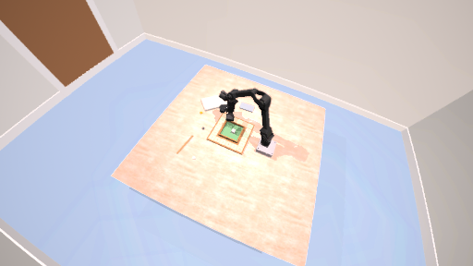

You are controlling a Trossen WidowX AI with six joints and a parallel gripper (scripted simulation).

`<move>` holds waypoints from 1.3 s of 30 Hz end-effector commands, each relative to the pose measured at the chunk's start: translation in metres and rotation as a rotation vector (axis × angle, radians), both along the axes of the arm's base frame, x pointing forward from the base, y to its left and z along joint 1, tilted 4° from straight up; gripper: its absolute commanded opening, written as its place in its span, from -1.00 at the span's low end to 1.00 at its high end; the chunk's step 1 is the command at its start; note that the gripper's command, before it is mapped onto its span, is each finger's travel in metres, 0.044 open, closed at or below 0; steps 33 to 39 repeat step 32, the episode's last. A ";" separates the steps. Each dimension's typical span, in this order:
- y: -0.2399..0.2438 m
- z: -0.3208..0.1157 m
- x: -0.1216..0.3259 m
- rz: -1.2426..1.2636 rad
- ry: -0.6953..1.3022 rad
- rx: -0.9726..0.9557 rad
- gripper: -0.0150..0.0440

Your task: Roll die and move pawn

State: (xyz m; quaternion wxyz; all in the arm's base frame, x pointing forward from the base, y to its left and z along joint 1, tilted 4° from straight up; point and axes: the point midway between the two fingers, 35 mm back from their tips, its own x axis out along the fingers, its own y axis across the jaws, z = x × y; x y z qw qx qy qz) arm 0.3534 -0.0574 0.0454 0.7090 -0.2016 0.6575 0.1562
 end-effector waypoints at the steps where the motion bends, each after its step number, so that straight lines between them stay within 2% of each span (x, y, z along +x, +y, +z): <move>1: 0.000 0.003 0.000 0.000 0.001 0.000 0.40; 5: 0.002 0.047 -0.003 -0.002 0.006 -0.003 0.75; 8: 0.002 0.050 -0.004 -0.002 0.006 -0.004 1.00; 13: 0.018 0.062 -0.020 -0.036 0.006 0.001 1.00; 19: 0.067 0.098 -0.095 -0.176 0.006 0.017 1.00; 25: 0.090 0.112 -0.176 -0.317 0.005 0.029 1.00; 26: 0.082 0.110 -0.128 -0.232 -0.006 0.031 1.00; 39: 0.082 0.110 -0.128 -0.232 -0.006 0.031 1.00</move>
